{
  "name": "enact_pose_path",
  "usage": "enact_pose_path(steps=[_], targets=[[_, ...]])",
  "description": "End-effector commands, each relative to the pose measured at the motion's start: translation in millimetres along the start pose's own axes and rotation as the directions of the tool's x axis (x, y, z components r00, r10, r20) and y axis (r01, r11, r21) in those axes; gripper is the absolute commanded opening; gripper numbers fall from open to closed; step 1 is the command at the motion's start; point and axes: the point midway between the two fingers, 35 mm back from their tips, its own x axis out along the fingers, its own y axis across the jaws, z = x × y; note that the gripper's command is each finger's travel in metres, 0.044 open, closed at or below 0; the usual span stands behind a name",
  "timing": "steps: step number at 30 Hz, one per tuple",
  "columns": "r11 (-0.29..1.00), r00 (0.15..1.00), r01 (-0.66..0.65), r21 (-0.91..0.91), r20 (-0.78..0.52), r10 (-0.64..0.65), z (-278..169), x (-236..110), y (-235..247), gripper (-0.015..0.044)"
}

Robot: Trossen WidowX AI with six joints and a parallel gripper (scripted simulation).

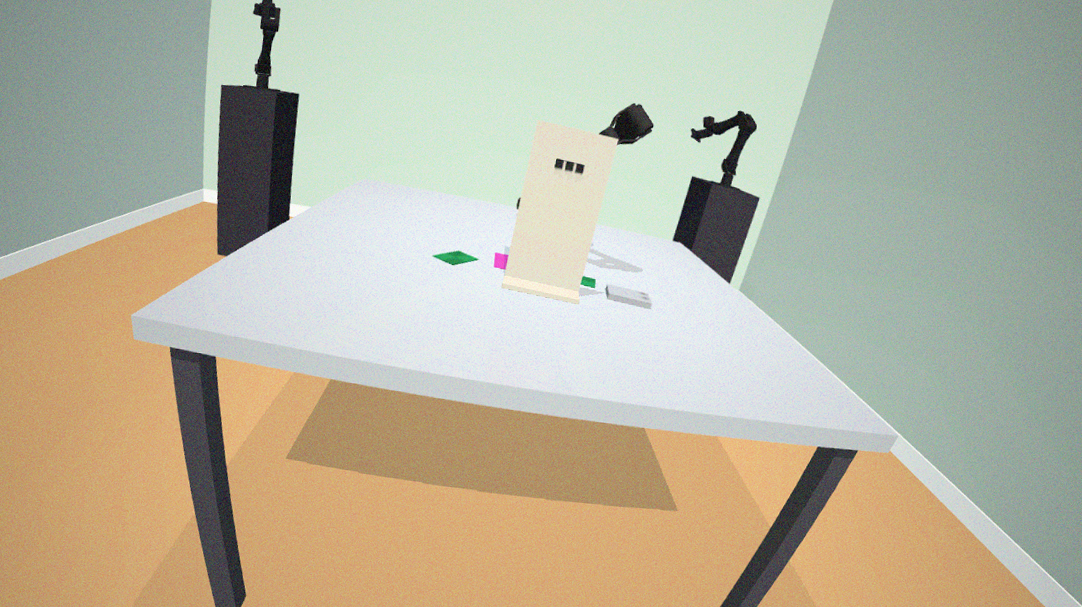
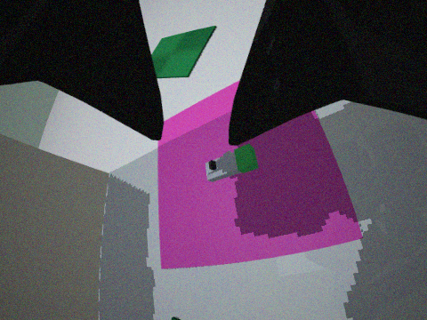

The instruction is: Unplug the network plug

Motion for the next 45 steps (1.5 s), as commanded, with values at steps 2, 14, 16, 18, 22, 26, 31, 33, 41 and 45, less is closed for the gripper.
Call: enact_pose_path(steps=[2, 14, 16, 18, 22, 26, 31, 33, 41, 45], targets=[[1.0, 1.0, -0.006, -0.001, 0.001, 0.006, 0.3, -4.5, 1.7, 0.0156], [1.0, 1.0, -0.009, -0.003, -0.004, 0.009, -1.4, -9.6, -4.7, 0.0156], [1.0, 1.0, -0.009, -0.004, -0.004, 0.009, -1.7, -10.6, -5.8, 0.0156], [1.0, 1.0, -0.009, -0.004, -0.005, 0.009, -1.9, -11.5, -6.8, 0.0156], [1.0, 1.0, -0.01, -0.005, -0.006, 0.01, -2.4, -13.4, -8.9, 0.0156], [1.0, 1.0, -0.011, -0.005, -0.007, 0.011, -2.8, -15.4, -10.9, 0.0156], [1.0, 1.0, -0.011, -0.005, -0.008, 0.011, -3.2, -18.1, -13.4, 0.0156], [1.0, 1.0, -0.012, -0.006, -0.009, 0.011, -3.4, -19.2, -14.4, 0.0156], [1.0, 1.0, -0.012, -0.006, -0.01, 0.012, -4.0, -23.7, -18.3, 0.0156], [1.0, 1.0, -0.013, -0.006, -0.011, 0.012, -4.2, -26.1, -20.2, 0.0156]])
